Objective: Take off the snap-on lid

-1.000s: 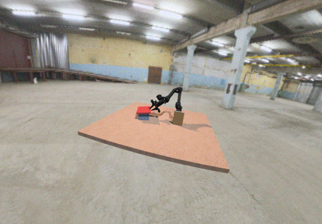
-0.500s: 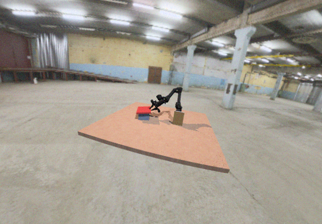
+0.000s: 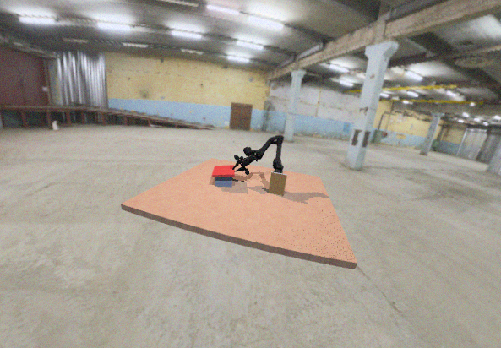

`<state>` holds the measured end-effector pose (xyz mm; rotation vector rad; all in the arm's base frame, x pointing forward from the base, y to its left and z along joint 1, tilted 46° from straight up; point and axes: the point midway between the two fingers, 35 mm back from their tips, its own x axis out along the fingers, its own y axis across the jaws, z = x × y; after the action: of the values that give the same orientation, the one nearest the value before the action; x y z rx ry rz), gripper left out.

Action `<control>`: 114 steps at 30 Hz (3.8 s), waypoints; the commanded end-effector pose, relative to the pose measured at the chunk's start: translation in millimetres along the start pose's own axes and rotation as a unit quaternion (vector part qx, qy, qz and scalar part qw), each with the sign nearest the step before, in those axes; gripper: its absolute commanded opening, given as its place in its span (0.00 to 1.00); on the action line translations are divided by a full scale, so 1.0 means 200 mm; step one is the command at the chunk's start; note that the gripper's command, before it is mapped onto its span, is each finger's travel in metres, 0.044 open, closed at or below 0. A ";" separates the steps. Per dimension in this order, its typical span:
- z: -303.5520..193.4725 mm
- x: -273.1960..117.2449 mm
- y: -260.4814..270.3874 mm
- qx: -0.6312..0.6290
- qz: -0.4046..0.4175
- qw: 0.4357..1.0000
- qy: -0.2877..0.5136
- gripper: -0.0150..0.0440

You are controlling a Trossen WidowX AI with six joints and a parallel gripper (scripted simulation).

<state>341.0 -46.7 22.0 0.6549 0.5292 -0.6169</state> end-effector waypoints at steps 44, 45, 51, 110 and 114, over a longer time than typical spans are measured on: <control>0.00 -0.08 0.15 0.001 -0.002 1.000 0.000 0.25; 0.00 -0.08 0.16 0.001 -0.002 1.000 0.000 0.25; 0.00 -0.09 0.20 0.001 -0.002 1.000 0.000 0.25; 0.00 -0.31 0.52 0.002 -0.002 1.000 0.001 0.25; 0.00 -0.33 0.54 0.002 -0.002 1.000 0.001 0.25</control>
<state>364.8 39.7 99.5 0.6498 0.5397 -0.6268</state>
